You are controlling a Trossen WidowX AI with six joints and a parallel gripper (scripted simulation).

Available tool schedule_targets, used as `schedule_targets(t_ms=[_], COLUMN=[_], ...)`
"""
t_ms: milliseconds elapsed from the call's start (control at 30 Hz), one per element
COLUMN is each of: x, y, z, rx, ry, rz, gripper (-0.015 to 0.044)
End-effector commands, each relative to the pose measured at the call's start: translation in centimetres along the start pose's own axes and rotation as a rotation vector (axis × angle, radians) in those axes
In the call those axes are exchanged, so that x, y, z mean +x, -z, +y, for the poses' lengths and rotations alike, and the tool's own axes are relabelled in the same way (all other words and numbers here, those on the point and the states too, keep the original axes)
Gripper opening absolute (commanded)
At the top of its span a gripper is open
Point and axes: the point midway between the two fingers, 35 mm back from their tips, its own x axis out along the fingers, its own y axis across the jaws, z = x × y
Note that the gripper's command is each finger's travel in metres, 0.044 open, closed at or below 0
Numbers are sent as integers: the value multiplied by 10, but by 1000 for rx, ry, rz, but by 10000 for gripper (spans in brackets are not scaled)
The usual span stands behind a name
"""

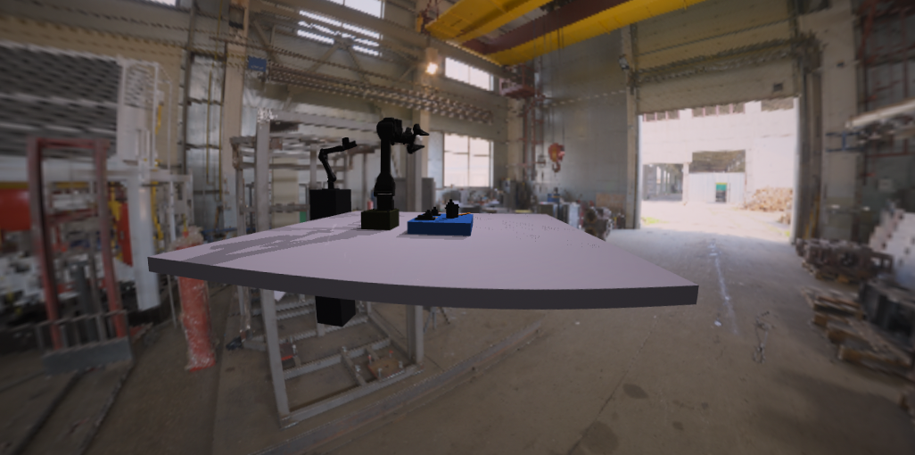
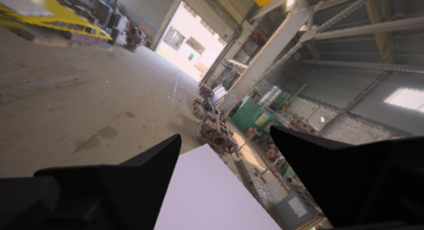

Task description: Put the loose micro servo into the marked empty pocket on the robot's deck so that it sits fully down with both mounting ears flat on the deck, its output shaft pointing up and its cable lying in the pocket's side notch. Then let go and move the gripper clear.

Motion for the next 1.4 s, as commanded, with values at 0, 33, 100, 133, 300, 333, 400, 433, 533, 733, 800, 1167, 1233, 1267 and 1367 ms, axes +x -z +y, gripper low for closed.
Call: schedule_targets(t_ms=[0,33,100,133,300,333,400,433,533,733,800,1167,1233,1267,1367], x=[17,20,28,32,49,53,59,63,72,89,95,120,123,125,129], y=[13,17,24,27,45,49,56,60,72,97,106,156,166,170,185], z=[-4,-4,-7,-8,-14,-16,-18,-19,-23,-31,-34,-51,-54,-55,-60], rx=[46,56,77,87,143,155,178,191,223,298,326,474,505,521,569], ry=[-4,-4,-2,-2,-1,3,3,4,5,13,16,43,50,54,65], rz=[26,34,49,56,96,104,122,131,158,214,235,354,377,389,424], gripper=[440,440,440,440,440,440,440,440,440,440,440,440,440,440,440])
